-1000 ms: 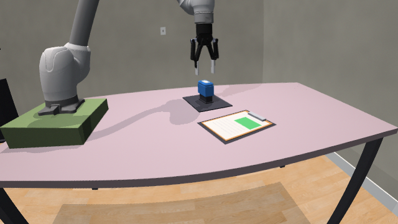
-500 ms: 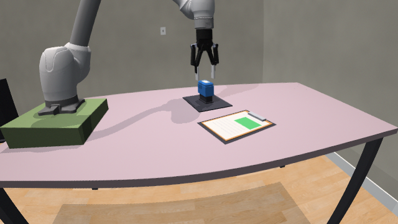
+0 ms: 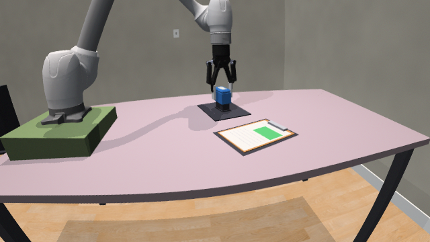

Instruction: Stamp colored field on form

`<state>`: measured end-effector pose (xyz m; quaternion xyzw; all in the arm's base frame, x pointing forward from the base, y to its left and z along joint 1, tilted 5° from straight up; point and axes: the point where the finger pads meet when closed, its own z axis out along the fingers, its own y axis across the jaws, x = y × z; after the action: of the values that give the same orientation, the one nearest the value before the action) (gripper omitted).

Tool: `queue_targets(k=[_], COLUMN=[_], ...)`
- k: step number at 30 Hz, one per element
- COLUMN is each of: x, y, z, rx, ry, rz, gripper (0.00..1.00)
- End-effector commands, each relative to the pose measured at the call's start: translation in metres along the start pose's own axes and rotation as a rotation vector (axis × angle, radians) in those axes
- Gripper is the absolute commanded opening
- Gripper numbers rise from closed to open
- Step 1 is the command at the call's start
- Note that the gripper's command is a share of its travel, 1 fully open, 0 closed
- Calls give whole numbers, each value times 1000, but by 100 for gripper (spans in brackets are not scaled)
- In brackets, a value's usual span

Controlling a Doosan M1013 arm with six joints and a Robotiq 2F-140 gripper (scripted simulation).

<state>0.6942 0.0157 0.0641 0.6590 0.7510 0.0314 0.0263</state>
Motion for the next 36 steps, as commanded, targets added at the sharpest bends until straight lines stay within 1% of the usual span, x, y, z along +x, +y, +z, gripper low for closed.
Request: queue_targets(k=[1,7,21,22,36], x=[0,0,0,0,0], y=[0,0,0,0,0], z=[8,15,16,16,16], rx=[0,0,0,0,0], ry=[0,0,0,0,0], rz=[0,0,0,0,0], gripper=[51,51,51,17,17])
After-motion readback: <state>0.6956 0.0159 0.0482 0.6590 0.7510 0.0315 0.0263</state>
